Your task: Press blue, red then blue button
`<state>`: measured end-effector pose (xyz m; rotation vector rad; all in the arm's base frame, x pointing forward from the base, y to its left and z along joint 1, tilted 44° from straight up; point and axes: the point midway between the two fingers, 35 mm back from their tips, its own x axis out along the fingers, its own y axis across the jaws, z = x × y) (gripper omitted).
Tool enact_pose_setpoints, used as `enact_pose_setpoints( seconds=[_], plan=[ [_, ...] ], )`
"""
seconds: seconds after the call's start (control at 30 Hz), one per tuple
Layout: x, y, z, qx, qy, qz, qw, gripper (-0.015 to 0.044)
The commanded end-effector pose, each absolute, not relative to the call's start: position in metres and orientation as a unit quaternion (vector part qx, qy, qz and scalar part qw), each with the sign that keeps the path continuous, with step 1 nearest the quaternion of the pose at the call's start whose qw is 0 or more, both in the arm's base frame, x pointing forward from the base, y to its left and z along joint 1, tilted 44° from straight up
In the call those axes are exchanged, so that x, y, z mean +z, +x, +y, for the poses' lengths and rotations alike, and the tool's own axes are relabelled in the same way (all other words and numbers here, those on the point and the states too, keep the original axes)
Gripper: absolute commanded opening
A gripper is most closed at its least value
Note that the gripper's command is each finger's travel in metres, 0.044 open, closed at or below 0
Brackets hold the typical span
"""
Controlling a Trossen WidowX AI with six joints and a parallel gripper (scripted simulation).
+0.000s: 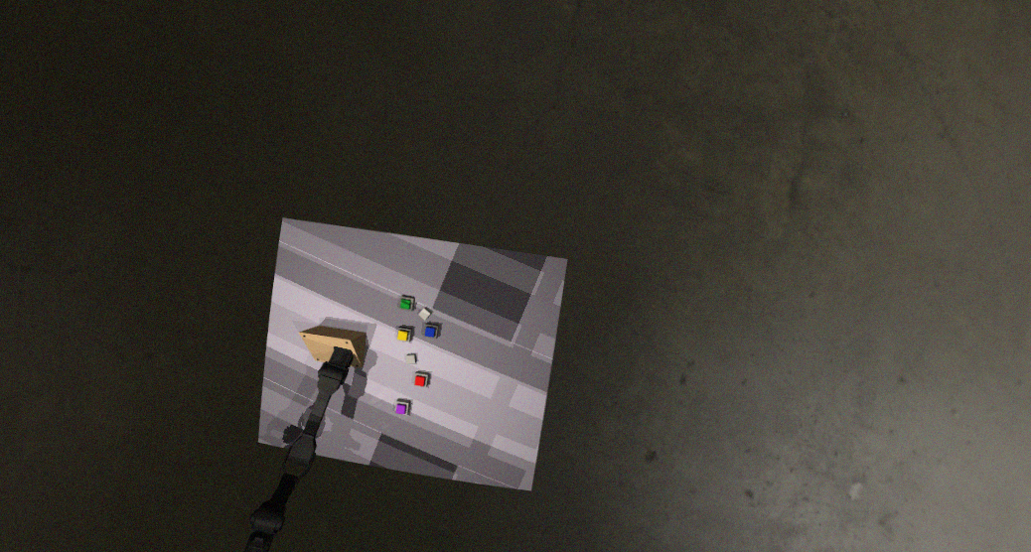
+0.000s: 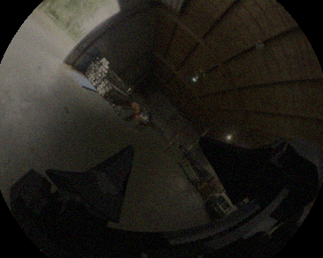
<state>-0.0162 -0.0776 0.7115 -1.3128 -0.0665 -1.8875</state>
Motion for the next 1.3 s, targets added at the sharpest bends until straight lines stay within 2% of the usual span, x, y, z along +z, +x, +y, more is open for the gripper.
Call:
enact_pose_setpoints(
  seconds=[0.0, 0.13, 0.3, 0.63, 0.93, 1.27],
  plan=[
    [0.713, -0.016, -0.074, -0.749, -0.526, -0.027, 0.403, 0.0400],
    [0.729, 0.005, 0.002, -0.735, -0.613, -0.039, 0.286, 0.0400],
    [0.734, 0.025, 0.050, -0.716, -0.662, -0.052, 0.215, 0.0400],
    [0.718, 0.090, 0.182, -0.638, -0.764, -0.101, 0.014, 0.0400],
    [0.667, 0.151, 0.283, -0.551, -0.805, -0.142, -0.171, 0.0400],
    [0.574, 0.220, 0.372, -0.434, -0.793, -0.192, -0.382, 0.0400]
  ],
)
